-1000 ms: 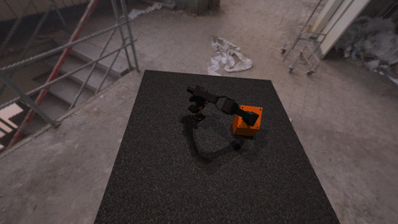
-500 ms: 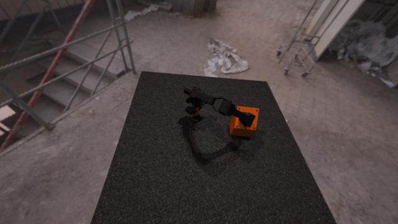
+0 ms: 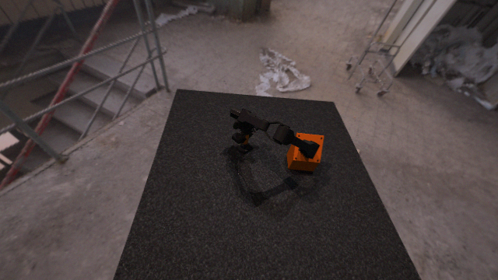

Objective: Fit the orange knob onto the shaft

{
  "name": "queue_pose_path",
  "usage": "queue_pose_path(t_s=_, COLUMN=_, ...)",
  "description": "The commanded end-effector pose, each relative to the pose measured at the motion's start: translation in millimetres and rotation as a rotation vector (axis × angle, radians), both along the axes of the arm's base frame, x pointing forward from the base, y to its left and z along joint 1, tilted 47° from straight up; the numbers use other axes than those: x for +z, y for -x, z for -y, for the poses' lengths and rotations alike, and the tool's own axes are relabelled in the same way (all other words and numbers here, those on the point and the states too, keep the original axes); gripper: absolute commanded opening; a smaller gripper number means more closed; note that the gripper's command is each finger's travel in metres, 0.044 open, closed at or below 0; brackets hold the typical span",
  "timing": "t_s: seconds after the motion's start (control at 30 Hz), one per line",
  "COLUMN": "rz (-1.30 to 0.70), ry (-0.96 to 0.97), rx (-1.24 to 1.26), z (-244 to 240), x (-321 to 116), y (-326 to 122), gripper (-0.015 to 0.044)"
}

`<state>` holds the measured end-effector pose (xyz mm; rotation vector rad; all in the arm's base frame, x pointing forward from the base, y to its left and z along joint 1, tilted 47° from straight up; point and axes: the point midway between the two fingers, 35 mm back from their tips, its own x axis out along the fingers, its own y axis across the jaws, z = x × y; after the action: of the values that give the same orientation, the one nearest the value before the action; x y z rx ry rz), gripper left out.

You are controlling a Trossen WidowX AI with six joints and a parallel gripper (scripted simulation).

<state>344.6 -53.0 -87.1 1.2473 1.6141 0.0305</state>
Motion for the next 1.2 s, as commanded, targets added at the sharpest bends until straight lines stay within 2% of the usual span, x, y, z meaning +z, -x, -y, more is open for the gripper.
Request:
queue_pose_path(t_s=0.0, rz=-0.001, ry=-0.001, rx=-0.004, z=1.1, x=1.7, y=-0.9, gripper=0.0000)
queue_pose_path(t_s=0.2, rz=-0.019, ry=-0.004, rx=-0.022, z=2.4, x=4.3, y=-1.8, gripper=0.0000)
queue_pose_path(t_s=0.4, rz=-0.145, ry=-0.020, rx=-0.144, z=2.9, x=3.6, y=-4.4, gripper=0.0000)
queue_pose_path(t_s=1.17, rz=-0.189, ry=-0.025, rx=-0.186, z=3.0, x=4.2, y=-3.5, gripper=0.0000)
